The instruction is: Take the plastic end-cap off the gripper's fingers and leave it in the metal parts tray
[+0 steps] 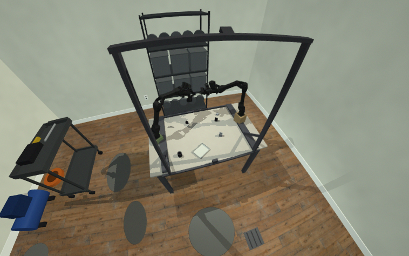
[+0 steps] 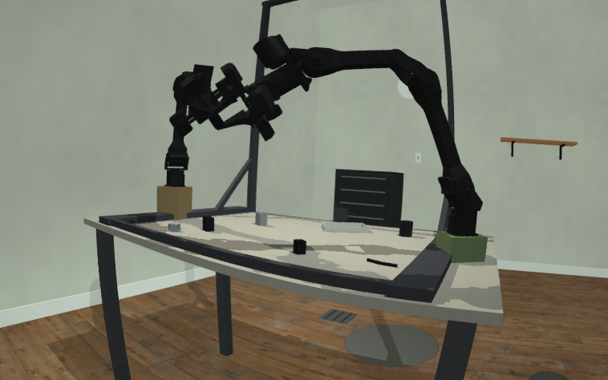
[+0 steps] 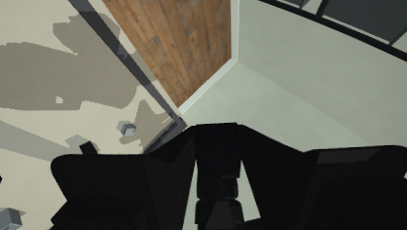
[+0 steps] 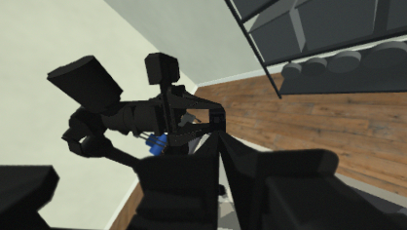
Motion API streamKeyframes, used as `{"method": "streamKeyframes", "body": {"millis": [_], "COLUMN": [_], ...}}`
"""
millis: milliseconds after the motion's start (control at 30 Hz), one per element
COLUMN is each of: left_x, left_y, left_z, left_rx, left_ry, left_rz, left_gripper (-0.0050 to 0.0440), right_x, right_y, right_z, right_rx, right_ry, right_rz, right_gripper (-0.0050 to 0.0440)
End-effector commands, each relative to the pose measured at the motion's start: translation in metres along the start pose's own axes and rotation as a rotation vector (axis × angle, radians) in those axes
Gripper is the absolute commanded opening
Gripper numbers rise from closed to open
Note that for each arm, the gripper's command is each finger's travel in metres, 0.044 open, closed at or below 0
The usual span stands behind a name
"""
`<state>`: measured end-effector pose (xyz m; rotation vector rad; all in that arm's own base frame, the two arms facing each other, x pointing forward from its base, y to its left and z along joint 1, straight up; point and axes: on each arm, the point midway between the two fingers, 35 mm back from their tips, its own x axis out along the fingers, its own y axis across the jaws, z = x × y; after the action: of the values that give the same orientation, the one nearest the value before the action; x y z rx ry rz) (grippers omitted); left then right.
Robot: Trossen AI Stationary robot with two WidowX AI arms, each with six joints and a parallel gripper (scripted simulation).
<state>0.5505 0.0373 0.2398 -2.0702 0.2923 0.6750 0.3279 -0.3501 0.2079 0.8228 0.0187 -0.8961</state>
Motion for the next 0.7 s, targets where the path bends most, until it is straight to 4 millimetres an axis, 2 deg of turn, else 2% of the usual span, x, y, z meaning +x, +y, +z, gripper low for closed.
{"method": "streamKeyframes", "body": {"millis": [0, 667], "left_x": [-0.009, -0.009], "left_y": [-0.01, -0.01], "left_z": [-0.006, -0.006], "left_rx": [-0.003, -0.003], "left_ry": [0.014, 0.014], "left_rz": [-0.026, -0.026], "left_gripper": [0.0, 0.0], "right_x": [-0.01, -0.025], "right_y": [0.008, 0.007], "right_z": [0.009, 0.008], "right_rx": [0.002, 0.001], "right_ry": [-0.024, -0.023], "right_rz": [0.016, 0.015], "right_gripper": [0.0, 0.0]}}
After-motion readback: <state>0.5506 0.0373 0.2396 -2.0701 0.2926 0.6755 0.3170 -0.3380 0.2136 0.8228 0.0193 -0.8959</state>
